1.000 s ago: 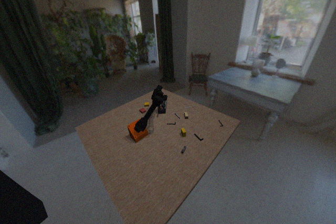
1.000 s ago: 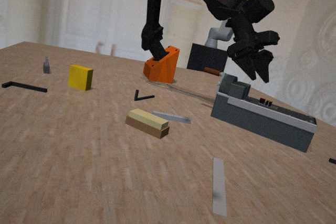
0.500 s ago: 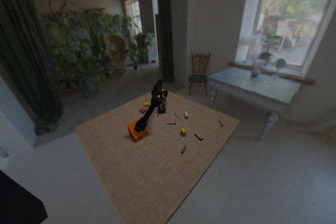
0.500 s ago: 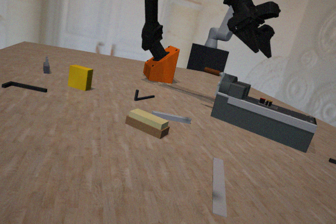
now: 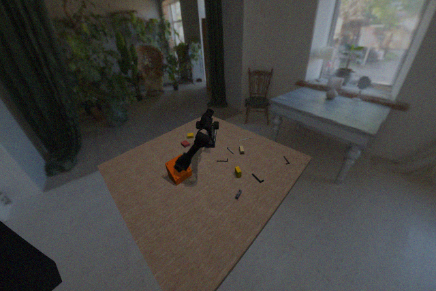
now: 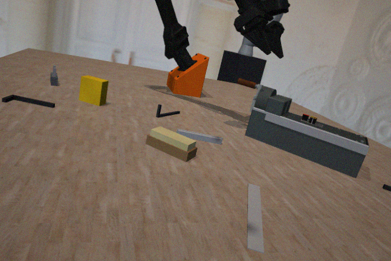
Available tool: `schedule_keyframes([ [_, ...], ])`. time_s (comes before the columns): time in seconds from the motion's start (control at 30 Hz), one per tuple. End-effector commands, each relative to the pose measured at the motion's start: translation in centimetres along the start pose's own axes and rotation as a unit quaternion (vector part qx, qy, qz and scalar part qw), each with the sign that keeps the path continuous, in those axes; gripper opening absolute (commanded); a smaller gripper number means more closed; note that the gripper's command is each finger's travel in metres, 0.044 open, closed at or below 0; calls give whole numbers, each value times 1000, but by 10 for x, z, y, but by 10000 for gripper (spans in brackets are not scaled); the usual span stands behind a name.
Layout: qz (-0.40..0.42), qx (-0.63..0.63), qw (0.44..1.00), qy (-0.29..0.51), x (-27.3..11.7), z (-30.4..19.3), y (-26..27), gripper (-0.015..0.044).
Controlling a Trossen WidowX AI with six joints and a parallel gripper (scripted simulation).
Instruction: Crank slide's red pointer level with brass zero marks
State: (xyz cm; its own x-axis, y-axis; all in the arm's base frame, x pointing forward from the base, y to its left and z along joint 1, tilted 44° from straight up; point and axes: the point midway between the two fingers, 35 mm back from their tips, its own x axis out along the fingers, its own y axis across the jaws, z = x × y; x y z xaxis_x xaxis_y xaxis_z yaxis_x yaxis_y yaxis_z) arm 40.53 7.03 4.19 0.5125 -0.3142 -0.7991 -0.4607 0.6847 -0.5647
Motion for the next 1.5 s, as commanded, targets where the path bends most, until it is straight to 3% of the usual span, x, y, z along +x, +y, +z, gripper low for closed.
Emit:
schedule_keyframes([
  [0.0, 22, -16, 1000, -4, -11, -21, 4, 440],
  [0.3, 37, -27, 999, -12, -21, -36, 6, 440],
  [0.6, 36, -27, 999, -11, 6, -62, 6, 440],
  [1.47, 36, -27, 999, -11, 34, -86, 6, 440],
])
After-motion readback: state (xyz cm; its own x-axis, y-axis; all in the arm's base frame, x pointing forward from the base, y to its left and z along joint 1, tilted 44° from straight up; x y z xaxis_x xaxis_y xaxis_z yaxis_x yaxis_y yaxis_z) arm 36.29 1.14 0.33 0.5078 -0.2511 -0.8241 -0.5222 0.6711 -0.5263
